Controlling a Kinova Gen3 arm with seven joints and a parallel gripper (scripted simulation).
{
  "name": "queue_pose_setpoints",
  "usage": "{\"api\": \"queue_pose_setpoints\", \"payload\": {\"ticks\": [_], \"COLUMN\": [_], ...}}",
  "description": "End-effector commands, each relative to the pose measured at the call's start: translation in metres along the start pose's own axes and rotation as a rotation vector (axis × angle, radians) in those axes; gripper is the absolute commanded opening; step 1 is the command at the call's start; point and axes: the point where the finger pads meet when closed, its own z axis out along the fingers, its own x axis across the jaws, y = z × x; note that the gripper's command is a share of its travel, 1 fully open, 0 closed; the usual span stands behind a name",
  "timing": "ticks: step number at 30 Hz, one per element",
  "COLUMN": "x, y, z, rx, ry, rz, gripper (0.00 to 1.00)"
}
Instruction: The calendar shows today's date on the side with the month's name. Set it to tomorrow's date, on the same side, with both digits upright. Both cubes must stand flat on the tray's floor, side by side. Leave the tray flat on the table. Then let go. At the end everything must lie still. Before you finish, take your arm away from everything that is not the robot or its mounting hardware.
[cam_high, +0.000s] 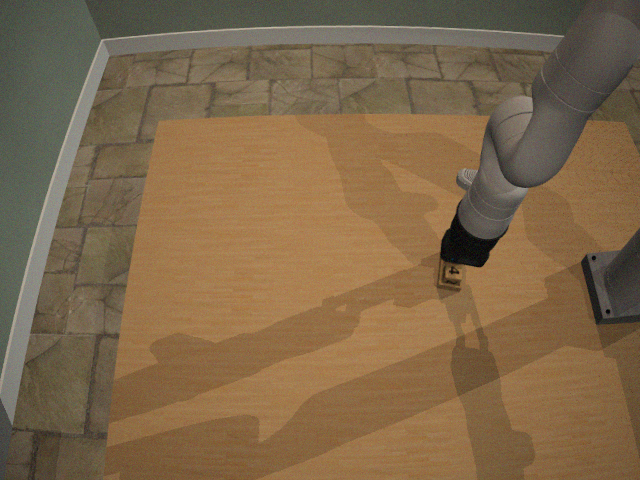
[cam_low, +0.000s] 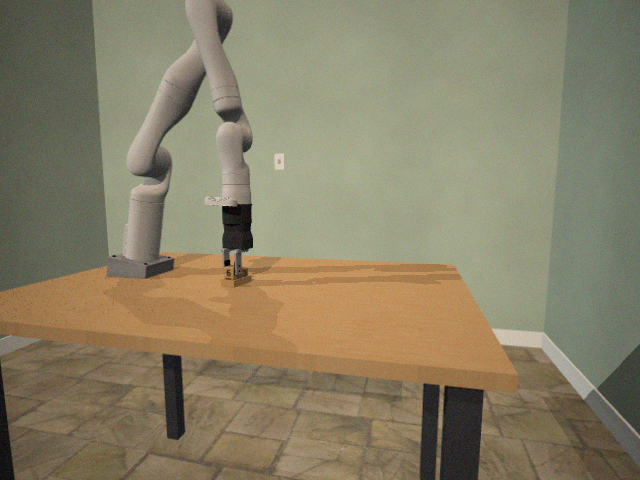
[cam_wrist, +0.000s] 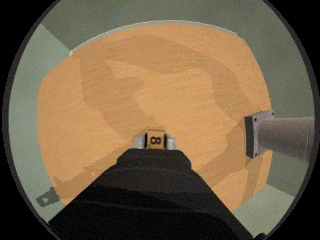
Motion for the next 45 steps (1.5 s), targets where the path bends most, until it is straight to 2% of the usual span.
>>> {"api": "queue_pose_setpoints", "payload": {"ticks": [1,45], "x": [0.0001,0.0001], "y": [0.0000,0.0000], "z": [0.0008,0.0089], "rx": [0.000,0.000], "ry": [0.000,0.000], "rz": [0.000,0.000], "gripper": [0.57,0.57]}}
